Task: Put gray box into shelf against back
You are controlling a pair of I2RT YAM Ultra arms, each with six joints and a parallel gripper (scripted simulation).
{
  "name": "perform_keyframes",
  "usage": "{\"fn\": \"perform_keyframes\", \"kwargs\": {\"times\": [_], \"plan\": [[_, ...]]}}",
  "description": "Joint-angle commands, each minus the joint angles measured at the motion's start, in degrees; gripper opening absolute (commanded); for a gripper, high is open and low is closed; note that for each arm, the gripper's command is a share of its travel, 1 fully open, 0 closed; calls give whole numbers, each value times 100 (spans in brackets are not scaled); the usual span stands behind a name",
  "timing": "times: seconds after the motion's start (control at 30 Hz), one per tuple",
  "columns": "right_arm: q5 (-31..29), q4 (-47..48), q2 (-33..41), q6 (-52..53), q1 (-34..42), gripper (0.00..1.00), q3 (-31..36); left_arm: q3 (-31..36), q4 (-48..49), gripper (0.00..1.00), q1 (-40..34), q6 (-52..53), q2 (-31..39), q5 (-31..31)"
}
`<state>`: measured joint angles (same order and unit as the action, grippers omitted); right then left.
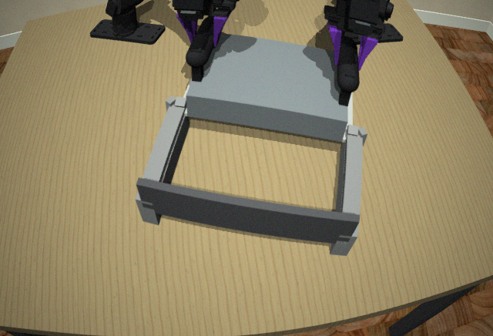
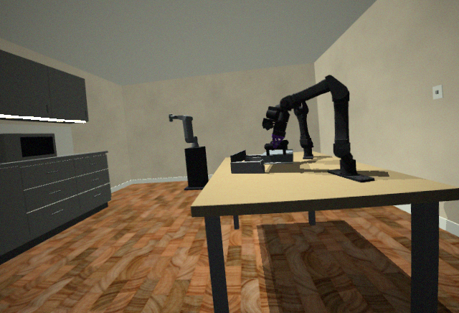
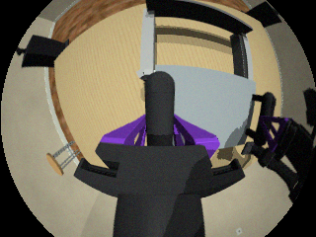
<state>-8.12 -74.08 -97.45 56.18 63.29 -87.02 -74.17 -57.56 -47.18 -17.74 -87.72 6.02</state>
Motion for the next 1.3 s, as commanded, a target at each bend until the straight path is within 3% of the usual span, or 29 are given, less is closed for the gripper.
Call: {"fn": "perform_keyframes", "kwargs": {"times": [0.0, 1.27], "plan": [[-305, 156, 207, -73, -202, 16, -446, -443, 263, 16, 113, 132, 119, 176], [-157, 147, -732, -905, -1038, 16, -1474, -1845, 173, 16, 447, 428, -1236, 69]]}}
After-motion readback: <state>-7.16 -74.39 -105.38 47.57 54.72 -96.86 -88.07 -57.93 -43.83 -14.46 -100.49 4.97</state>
